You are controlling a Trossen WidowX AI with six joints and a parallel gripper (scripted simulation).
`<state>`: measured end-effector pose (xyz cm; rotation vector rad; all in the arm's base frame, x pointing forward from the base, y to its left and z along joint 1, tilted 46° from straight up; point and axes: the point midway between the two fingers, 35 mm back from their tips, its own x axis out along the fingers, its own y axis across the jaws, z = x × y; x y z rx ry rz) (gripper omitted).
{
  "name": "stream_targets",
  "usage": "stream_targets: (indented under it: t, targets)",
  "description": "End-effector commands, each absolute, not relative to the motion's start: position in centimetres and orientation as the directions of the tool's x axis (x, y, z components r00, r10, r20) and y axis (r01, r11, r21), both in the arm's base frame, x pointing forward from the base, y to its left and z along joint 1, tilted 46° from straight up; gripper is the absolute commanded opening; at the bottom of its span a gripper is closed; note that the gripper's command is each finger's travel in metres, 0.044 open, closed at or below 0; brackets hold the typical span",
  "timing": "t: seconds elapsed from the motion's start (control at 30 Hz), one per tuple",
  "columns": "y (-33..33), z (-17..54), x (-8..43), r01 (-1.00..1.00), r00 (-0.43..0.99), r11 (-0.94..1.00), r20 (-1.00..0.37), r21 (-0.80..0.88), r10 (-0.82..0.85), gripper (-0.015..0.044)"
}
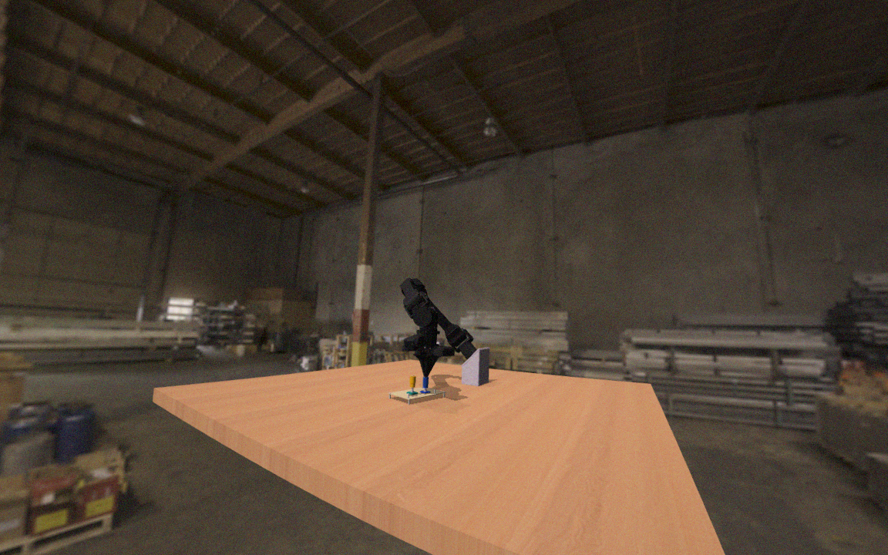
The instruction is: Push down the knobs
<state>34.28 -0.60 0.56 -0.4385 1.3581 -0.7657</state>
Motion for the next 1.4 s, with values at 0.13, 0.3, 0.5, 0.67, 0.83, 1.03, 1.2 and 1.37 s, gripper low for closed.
stream_targets:
  t: [0.13, 0.3, 0.5, 0.67, 0.83, 1.03, 1.2, 1.37]
  targets:
    - [-1.37, 0.07, 34.43, 0.247, 0.016, 0.686, -0.705, -0.685, -0.709, 0.0000]
    - [-1.45, -0.01, 34.43, 0.247, 0.016, 0.686, -0.705, -0.685, -0.709, 0.0000]
    - [-1.51, -0.07, 34.43, 0.247, 0.016, 0.686, -0.705, -0.685, -0.709, 0.0000]
    - [-1.51, -0.07, 34.43, 0.247, 0.016, 0.686, -0.705, -0.685, -0.709, 0.0000]
    - [-1.64, -0.20, 34.43, 0.247, 0.016, 0.686, -0.705, -0.685, -0.710, 0.0000]
    - [-1.66, -0.21, 34.43, 0.247, 0.016, 0.686, -0.704, -0.685, -0.710, 0.0000]
    - [-1.66, -0.21, 34.43, 0.247, 0.016, 0.686, -0.704, -0.685, -0.710, 0.0000]
    - [-1.80, -0.35, 34.44, 0.247, 0.016, 0.686, -0.704, -0.685, -0.710, 0.0000]
